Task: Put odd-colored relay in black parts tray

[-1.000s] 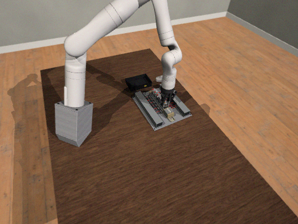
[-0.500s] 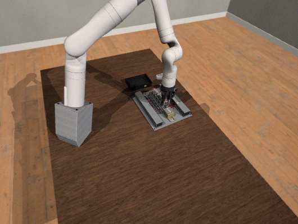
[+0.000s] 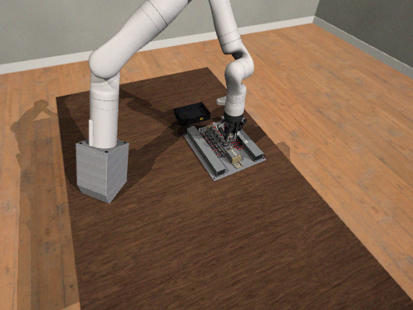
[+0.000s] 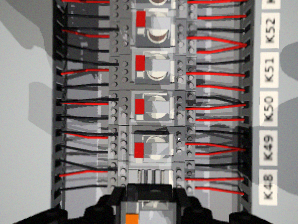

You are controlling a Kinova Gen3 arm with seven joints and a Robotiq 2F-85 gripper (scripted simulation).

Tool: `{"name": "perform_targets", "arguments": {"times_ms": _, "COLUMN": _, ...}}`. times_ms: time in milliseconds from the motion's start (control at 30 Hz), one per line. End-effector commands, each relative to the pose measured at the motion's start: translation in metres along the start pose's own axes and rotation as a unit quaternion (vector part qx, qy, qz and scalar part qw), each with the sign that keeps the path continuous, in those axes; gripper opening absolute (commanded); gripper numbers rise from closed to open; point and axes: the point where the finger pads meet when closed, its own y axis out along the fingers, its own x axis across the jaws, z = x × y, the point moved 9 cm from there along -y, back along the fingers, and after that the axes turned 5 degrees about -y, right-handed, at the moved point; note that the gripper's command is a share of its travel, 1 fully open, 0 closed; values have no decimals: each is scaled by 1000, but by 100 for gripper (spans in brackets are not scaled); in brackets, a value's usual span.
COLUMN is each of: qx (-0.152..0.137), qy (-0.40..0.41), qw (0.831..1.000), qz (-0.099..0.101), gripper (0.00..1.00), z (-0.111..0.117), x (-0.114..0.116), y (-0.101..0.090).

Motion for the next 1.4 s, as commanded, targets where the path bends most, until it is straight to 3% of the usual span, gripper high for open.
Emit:
{"name": "perform_targets", "arguments": {"times_ms": 0, "qx": 0, "qy": 0, "qw": 1000, "qz": -1, "gripper": 0, "z": 0, "x": 1, "y": -8}}
{"name": "perform_targets", "arguments": {"times_ms": 667, "qx": 0, "qy": 0, "qw": 1000, "qz": -1, "gripper": 0, "z": 0, "x": 1, "y": -32}}
{"name": "perform_targets", "arguments": {"times_ms": 1367, "qx": 0, "qy": 0, "qw": 1000, "qz": -1, "gripper": 0, "z": 0, "x": 1, "y": -36}}
